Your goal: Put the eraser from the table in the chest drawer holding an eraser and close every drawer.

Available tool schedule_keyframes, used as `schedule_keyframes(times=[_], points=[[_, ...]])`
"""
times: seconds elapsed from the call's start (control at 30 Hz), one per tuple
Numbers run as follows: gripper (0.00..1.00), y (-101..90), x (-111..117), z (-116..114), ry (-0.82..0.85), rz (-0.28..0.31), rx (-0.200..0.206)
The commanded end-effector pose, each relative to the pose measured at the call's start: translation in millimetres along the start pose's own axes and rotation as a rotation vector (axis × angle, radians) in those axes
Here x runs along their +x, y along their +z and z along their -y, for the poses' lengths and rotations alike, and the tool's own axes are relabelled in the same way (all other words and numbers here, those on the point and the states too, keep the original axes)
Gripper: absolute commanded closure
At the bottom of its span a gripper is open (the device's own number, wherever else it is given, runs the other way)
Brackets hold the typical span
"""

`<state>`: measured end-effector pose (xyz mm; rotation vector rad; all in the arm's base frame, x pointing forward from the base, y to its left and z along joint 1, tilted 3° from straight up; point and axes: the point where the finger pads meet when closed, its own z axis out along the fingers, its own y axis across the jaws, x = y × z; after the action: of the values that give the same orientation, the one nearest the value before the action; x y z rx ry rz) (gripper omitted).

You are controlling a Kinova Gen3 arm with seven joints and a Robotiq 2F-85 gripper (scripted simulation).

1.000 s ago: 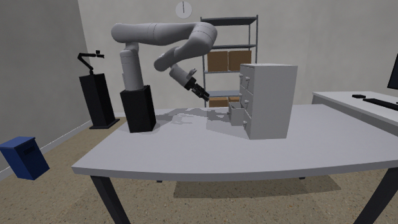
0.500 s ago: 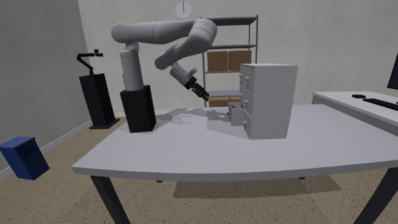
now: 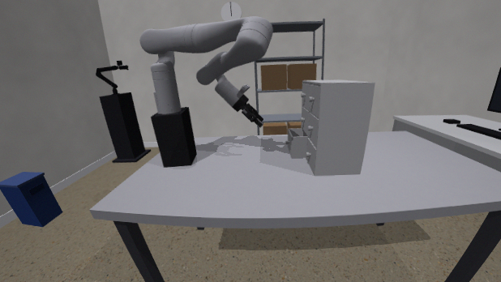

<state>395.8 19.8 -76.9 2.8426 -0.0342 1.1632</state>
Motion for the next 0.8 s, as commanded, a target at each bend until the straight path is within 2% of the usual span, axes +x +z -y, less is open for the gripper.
schedule_keyframes(times=[0.0, 0.77], points=[[0.00, -0.4, 4.7, -1.5, 0.002, 0.000, -0.002], [0.00, -3.6, 7.9, -1.6, 0.002, 0.100, -0.003]])
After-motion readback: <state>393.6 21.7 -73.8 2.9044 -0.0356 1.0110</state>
